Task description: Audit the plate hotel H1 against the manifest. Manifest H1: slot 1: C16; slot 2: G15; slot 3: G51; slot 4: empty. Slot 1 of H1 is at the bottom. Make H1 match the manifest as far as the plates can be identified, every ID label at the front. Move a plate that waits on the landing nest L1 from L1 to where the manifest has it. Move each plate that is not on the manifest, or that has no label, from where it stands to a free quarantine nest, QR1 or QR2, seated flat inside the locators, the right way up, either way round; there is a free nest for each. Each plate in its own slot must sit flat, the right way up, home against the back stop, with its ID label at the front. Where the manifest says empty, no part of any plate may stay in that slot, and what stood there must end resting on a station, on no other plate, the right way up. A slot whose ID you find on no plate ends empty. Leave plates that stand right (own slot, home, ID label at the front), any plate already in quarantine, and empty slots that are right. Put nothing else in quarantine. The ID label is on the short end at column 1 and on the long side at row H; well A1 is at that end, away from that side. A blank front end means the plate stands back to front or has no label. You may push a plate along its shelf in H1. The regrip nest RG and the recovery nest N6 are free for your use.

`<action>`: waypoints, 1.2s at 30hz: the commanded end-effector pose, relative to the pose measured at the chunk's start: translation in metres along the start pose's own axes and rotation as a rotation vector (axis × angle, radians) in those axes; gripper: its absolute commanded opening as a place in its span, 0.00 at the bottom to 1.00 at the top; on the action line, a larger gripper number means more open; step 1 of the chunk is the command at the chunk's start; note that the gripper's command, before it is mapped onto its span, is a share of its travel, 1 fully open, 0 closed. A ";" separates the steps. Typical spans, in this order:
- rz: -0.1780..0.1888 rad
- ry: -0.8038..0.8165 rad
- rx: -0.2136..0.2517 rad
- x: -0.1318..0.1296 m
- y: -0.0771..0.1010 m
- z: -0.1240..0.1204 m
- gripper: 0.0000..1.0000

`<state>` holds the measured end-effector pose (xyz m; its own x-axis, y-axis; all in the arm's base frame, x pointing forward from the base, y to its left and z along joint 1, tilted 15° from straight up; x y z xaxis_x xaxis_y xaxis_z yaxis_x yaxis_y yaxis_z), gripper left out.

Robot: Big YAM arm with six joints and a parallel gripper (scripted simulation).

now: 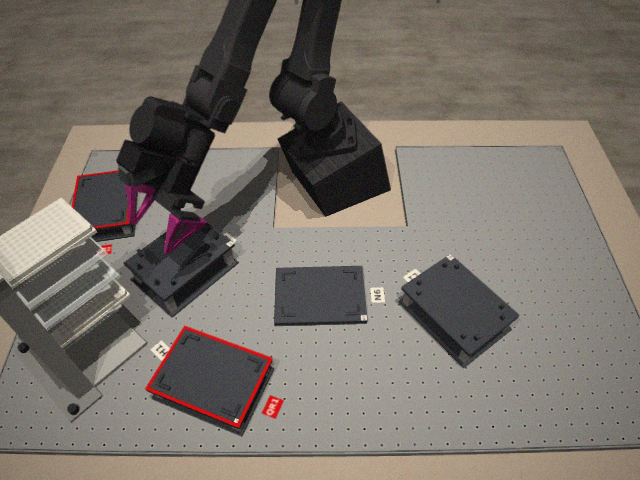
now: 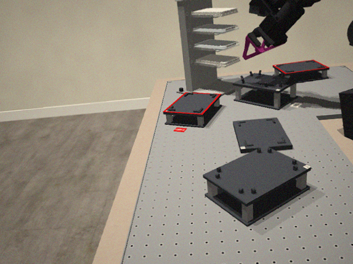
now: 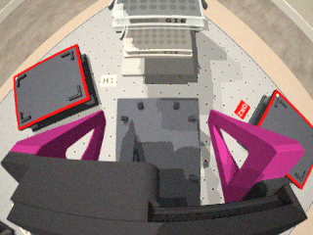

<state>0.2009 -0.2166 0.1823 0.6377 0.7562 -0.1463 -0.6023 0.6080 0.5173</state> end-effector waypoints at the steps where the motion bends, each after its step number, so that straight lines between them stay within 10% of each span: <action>1: -0.015 0.008 -0.027 -0.005 -0.002 0.002 1.00; 19: -0.014 0.008 -0.025 -0.003 -0.018 -0.017 1.00; 36: -0.006 -0.001 -0.071 -0.002 -0.043 0.020 1.00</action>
<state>0.2194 -0.2381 0.1558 0.6380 0.7553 -0.1497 -0.6009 0.6099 0.5167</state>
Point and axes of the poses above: the point where the finger pads meet when closed, its own y axis back along the fingers, its own x axis across the jaws, z = x × y, the point moved 10 cm from there along y, back along the fingers, and after that the axes turned 4 degrees about y, right-handed, at the moved point
